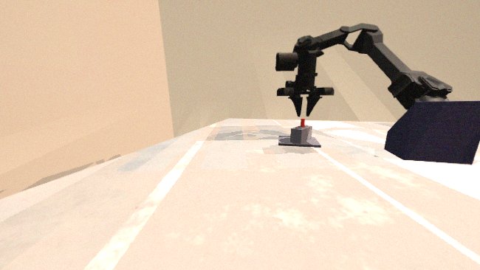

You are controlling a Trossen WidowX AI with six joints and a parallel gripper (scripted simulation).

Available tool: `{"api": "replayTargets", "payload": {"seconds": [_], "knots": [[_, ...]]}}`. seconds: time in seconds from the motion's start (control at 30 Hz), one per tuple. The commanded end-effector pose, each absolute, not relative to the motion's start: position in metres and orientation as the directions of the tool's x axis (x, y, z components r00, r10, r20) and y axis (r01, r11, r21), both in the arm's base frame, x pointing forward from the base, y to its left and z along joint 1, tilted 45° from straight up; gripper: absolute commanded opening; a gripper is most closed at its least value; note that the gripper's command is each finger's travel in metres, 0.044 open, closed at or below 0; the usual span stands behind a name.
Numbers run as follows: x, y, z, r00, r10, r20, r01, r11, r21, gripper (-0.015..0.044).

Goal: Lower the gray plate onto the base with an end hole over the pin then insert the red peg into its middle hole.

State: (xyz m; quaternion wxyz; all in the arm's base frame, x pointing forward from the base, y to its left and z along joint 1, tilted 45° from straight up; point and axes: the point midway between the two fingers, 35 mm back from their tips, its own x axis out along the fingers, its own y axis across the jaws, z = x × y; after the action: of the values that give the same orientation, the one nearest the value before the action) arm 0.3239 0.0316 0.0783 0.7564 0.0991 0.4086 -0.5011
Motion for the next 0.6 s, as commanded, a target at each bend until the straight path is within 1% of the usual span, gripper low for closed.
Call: {"api": "replayTargets", "payload": {"seconds": [0.0, 0.57], "knots": [[0.3237, 0.0321, 0.0789, 0.162, -0.679, -0.716, 0.839, 0.477, -0.262, 0.0150], [0.3205, 0.0413, 0.0873, 0.160, -0.682, -0.714, 0.837, 0.477, -0.268, 0.0150]]}}
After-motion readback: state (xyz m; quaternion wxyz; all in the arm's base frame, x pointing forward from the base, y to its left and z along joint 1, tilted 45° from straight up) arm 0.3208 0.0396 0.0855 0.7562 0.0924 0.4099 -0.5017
